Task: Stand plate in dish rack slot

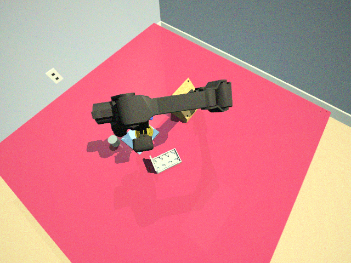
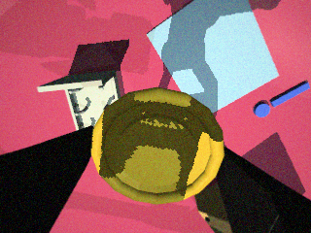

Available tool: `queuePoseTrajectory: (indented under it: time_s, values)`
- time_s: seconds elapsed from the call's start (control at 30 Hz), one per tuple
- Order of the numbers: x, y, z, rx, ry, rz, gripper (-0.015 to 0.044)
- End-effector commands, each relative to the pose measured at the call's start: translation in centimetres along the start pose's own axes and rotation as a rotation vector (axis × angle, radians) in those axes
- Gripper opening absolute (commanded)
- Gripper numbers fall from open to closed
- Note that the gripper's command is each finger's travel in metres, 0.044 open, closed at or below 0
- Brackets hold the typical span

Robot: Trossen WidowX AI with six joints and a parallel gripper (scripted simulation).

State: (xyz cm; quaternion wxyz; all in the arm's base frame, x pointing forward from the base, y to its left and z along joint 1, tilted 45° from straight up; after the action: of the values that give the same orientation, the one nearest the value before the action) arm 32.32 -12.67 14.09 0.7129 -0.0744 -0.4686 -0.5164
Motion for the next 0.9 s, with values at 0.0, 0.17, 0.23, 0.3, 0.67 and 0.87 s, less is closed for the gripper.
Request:
queuePoseTrajectory:
  time_s: [0.0,0.17,0.23,0.3,0.67,0.87]
  values:
    - [0.2,0.5,1.7,-0.118,-0.006,-0.005,0.0000]
    - [0.3,1.0,3.8,-0.289,-0.011,-0.006,0.0000]
    - [0.3,1.2,4.6,-0.358,-0.014,-0.006,0.0000]
    - [0.3,1.4,5.4,-0.426,-0.015,-0.007,0.0000]
    - [0.1,1.8,10.0,-0.803,-0.023,-0.016,0.0000]
    - [-0.2,1.8,12.4,-1.008,-0.024,-0.023,0.0000]
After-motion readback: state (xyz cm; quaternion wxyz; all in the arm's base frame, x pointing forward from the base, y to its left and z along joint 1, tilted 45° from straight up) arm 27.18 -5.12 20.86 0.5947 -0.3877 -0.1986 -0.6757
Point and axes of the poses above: the point midway between the two fingers, 35 mm back from their tips, its own x axis back along the fingers, its own y axis across the jaws, z = x × y, the point moved 6 cm from there along x, back along the fingers, and after that the axes turned 15 degrees about -x, right-handed, at the moved point
